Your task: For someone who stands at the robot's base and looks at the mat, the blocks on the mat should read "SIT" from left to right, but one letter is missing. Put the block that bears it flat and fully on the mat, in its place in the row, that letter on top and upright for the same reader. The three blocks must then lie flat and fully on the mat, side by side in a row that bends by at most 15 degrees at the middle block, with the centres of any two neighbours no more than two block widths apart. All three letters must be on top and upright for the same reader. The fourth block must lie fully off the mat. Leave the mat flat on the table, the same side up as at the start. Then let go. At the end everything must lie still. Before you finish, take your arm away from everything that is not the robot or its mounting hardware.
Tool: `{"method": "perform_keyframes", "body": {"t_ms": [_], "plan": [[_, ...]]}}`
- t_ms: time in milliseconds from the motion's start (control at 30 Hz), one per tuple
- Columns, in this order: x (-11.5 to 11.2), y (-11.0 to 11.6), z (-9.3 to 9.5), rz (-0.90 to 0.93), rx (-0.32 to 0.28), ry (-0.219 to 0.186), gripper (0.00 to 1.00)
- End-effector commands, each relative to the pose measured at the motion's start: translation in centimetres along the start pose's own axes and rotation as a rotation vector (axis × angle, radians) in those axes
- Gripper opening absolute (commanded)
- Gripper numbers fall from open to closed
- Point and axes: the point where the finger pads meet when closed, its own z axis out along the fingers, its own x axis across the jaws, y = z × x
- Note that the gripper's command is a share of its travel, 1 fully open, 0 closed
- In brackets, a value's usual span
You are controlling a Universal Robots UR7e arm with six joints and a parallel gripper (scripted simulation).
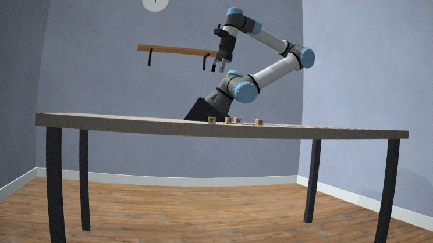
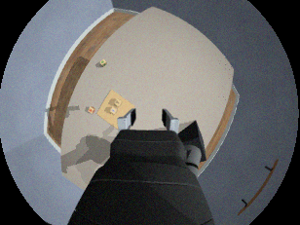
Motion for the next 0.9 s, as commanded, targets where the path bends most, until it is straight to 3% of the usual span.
{"method": "perform_keyframes", "body": {"t_ms": [0,200,367,433,667,867], "plan": [[-3.0,-1.8,1.3,-0.026,0.048,0.01,1.0],[-8.4,-3.3,3.4,-0.07,0.109,-0.003,1.0],[-13.4,-3.2,5.3,-0.11,0.148,-0.036,1.0],[-13.4,-3.2,5.3,-0.11,0.148,-0.036,1.0],[-19.7,-1.5,7.6,-0.162,0.175,-0.098,1.0],[-23.5,0.5,9.1,-0.195,0.18,-0.145,1.0]]}}
